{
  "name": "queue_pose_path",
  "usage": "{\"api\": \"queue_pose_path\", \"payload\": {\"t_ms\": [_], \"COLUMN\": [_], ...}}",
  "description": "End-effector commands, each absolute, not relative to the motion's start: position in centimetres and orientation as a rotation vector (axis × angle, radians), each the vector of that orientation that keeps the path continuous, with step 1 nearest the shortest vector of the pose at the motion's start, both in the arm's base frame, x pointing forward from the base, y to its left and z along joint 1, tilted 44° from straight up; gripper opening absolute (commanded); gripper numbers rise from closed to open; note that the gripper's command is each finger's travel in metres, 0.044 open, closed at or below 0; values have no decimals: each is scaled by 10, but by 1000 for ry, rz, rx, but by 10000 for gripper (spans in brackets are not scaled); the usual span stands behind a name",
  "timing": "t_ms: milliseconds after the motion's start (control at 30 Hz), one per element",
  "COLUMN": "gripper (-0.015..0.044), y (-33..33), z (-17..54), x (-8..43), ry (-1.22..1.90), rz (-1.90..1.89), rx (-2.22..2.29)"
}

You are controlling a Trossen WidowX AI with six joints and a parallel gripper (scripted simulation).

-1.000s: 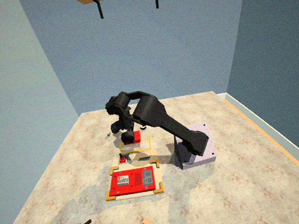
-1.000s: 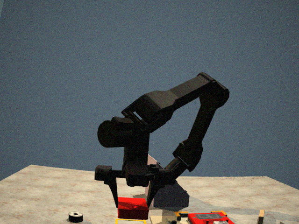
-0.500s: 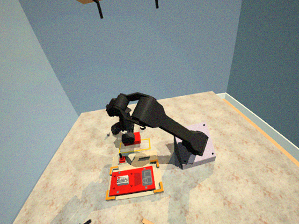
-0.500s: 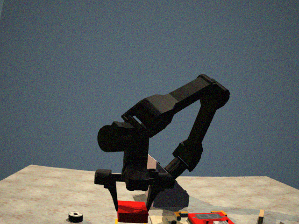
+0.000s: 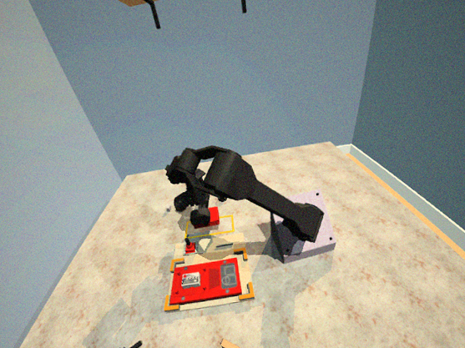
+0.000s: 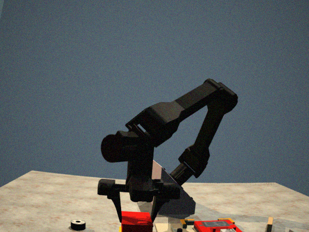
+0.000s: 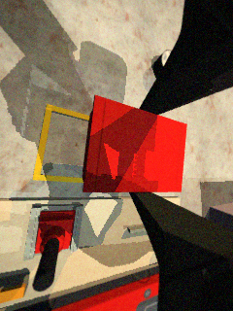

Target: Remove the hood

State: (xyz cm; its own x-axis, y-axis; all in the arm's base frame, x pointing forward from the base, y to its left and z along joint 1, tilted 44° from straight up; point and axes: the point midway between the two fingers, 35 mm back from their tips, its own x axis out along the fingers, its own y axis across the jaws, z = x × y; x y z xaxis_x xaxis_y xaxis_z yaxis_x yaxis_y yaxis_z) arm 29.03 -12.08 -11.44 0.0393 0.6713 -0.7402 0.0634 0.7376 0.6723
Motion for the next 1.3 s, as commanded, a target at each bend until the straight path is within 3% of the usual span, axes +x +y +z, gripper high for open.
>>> {"api": "queue_pose_path", "payload": {"t_ms": [0, 1267], "gripper": [0, 0], "y": [-118, -104], "z": [-116, -131], "x": [290, 290], "ry": [1476, 1476], "rz": [517, 518], "rx": [641, 642]}}
